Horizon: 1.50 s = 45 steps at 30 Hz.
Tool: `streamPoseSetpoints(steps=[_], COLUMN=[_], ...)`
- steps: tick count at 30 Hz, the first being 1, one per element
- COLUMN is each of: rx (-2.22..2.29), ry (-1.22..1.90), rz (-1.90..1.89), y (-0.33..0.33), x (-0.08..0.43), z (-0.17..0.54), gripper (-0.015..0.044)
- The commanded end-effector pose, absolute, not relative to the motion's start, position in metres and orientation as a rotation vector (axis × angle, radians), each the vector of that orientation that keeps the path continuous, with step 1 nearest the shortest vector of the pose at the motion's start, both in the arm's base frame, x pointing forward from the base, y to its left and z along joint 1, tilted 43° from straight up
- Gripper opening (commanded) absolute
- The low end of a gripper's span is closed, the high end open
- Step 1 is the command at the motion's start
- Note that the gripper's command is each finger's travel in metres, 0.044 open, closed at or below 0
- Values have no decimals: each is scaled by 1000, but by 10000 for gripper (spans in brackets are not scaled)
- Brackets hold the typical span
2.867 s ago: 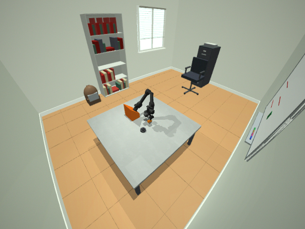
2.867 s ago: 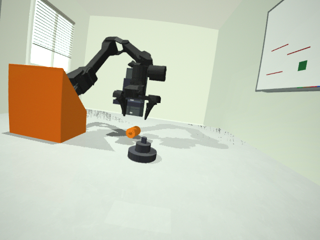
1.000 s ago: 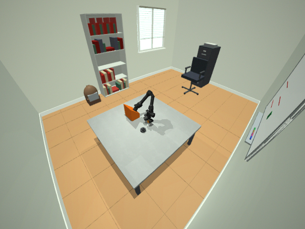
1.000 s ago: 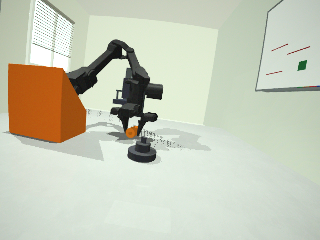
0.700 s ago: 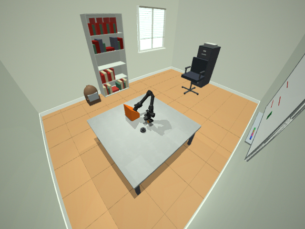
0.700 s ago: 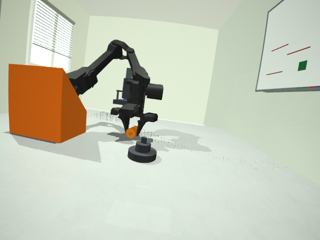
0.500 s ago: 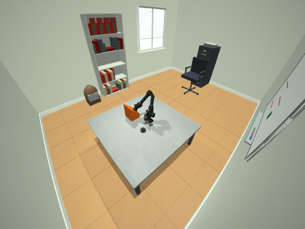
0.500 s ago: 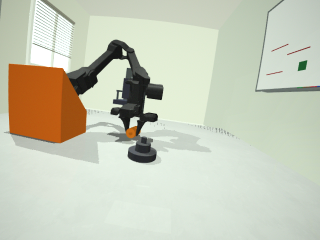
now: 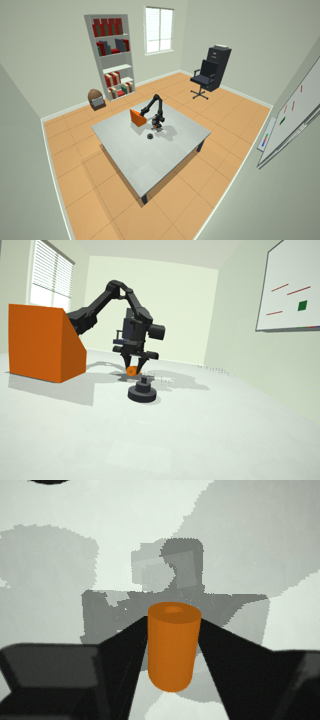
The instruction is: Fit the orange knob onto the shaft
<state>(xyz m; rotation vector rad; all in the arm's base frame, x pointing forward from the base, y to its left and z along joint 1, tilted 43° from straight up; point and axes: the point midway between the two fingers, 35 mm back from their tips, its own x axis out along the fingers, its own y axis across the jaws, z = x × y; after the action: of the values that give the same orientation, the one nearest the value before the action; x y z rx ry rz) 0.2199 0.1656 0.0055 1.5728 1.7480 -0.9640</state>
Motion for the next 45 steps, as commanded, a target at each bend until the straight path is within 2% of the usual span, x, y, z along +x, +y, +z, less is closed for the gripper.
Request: streamPoseSetpoints(steps=[1,45], rx=[1526,1020], ry=[1700,1222], rz=[-1003,-1320], y=[167,191], x=[221,224], z=[10,47], gripper=[179,179])
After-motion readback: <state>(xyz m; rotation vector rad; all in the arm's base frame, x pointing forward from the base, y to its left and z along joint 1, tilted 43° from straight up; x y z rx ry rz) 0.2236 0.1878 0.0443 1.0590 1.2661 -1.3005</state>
